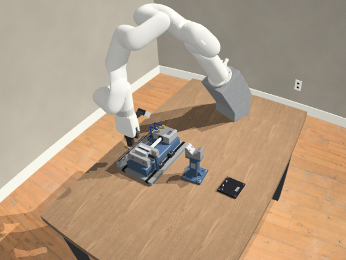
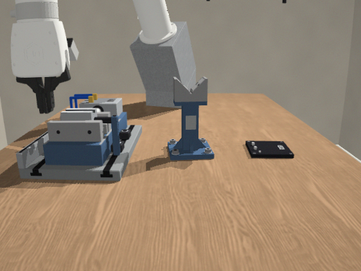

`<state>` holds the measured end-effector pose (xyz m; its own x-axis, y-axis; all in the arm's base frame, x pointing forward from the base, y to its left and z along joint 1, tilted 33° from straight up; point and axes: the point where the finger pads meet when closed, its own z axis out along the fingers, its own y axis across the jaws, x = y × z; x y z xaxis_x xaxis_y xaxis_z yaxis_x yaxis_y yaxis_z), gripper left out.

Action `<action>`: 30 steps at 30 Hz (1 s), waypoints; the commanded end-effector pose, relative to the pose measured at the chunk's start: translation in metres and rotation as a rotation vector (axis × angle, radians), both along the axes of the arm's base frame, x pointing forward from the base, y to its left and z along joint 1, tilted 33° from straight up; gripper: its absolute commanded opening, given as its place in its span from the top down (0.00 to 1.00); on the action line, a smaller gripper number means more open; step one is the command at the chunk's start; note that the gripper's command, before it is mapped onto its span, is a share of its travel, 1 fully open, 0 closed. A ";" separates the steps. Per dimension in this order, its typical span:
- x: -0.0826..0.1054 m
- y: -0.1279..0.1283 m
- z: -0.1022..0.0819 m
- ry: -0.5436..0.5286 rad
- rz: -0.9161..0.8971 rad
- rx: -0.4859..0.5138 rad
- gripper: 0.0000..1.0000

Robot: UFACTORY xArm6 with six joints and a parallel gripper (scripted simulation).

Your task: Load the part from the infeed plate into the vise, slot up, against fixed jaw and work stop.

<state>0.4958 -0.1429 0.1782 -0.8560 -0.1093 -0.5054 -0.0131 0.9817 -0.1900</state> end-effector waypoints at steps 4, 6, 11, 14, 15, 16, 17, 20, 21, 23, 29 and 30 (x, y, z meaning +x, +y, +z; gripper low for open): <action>-0.005 0.002 0.011 -0.003 0.000 -0.001 1.00; -0.008 0.002 0.015 -0.003 0.000 -0.001 1.00; -0.014 0.004 0.026 -0.003 0.000 -0.001 1.00; -0.018 0.006 0.032 -0.003 0.000 -0.001 1.00; -0.019 0.006 0.034 -0.003 0.000 -0.001 1.00; -0.021 0.006 0.036 -0.003 0.000 -0.001 1.00; -0.021 0.006 0.036 -0.003 0.000 -0.001 1.00; -0.023 0.007 0.039 -0.003 0.000 -0.001 1.00; -0.024 0.007 0.041 -0.003 0.000 -0.001 1.00; -0.026 0.008 0.044 -0.003 0.000 -0.001 1.00; -0.028 0.009 0.049 -0.003 0.000 -0.001 1.00; -0.029 0.009 0.049 -0.003 0.000 -0.001 1.00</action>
<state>0.4690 -0.1349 0.2220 -0.8558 -0.1093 -0.5057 -0.0130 0.9817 -0.1901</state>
